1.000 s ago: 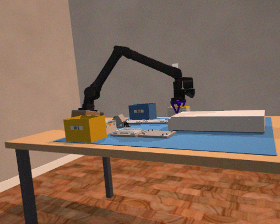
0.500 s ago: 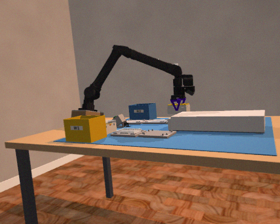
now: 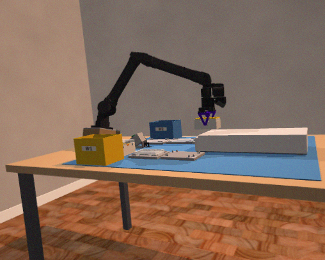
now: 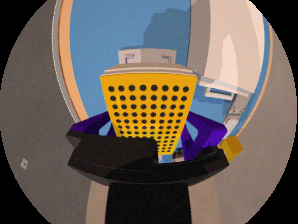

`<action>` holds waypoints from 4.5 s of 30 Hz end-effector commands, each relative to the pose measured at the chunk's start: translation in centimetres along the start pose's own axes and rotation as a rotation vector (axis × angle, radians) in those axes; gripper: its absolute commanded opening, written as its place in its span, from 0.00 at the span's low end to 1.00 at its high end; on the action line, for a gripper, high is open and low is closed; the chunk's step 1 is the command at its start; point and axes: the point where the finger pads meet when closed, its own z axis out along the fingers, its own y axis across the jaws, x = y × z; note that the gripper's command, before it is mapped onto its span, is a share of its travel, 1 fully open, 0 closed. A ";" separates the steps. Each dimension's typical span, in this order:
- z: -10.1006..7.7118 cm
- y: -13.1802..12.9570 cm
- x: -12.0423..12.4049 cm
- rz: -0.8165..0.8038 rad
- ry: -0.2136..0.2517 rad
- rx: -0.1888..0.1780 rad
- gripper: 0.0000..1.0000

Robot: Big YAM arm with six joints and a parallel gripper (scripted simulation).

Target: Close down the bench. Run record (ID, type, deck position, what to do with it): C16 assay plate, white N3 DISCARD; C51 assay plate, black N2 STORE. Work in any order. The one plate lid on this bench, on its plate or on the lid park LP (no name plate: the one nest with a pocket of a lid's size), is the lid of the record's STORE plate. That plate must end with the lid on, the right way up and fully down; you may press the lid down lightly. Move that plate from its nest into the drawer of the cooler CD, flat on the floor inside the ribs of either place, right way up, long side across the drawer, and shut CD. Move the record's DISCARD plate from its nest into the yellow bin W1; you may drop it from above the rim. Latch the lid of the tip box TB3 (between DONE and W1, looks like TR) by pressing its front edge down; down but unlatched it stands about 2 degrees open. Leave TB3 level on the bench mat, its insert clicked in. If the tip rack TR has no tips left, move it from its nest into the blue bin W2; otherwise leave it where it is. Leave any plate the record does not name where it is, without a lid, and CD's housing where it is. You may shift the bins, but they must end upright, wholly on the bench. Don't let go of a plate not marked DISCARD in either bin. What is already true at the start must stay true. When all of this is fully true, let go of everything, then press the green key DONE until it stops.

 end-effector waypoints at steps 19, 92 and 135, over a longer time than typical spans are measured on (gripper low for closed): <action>-8.5 0.7 -2.5 -0.015 -0.112 -0.022 0.00; -8.6 1.7 -0.2 0.010 -0.074 -0.018 0.00; -7.9 5.4 9.2 0.011 -0.069 -0.020 0.00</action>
